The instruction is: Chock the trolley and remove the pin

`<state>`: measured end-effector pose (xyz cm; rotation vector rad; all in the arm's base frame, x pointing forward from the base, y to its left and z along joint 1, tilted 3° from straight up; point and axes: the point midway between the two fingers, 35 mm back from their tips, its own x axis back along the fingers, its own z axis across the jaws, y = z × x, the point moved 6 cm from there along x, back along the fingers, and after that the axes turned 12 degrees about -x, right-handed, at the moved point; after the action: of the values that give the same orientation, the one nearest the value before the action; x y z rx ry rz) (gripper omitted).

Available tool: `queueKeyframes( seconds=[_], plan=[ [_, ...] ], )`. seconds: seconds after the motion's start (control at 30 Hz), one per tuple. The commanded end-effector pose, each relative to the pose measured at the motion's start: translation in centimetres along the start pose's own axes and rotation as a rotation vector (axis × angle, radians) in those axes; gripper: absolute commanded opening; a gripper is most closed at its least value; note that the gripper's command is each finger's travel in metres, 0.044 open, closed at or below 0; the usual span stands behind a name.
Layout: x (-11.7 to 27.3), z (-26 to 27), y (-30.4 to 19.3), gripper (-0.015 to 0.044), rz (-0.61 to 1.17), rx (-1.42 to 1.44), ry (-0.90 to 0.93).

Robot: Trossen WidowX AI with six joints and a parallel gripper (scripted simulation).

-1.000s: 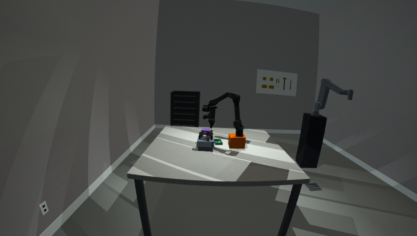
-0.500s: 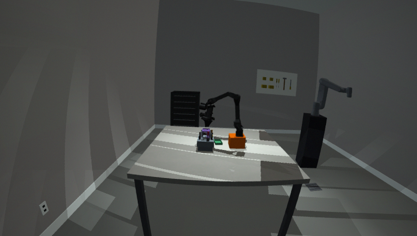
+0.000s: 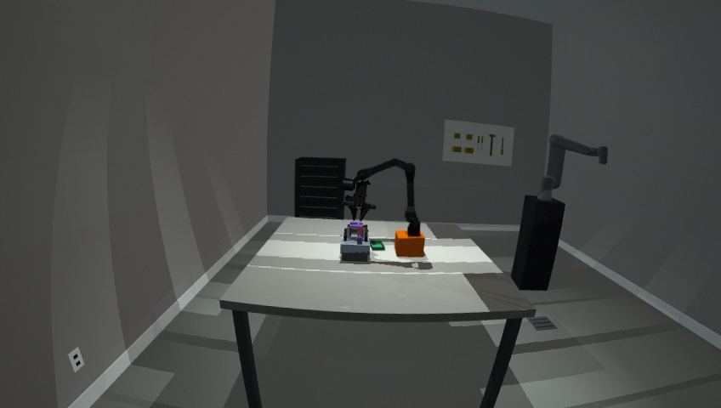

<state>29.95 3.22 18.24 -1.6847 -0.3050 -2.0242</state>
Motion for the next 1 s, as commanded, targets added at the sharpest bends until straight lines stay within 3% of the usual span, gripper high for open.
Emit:
queueKeyframes(
  seconds=[0.0,0.43,0.97],
  plan=[
    [0.2,0.7,-1.5,0.0190,0.024,-0.121,-0.001],
    [0.2,1.8,-6.7,0.0190,0.093,-0.580,-0.072],
    [-1.1,1.8,-6.9,0.0190,0.094,-0.586,-0.073]
  ],
)
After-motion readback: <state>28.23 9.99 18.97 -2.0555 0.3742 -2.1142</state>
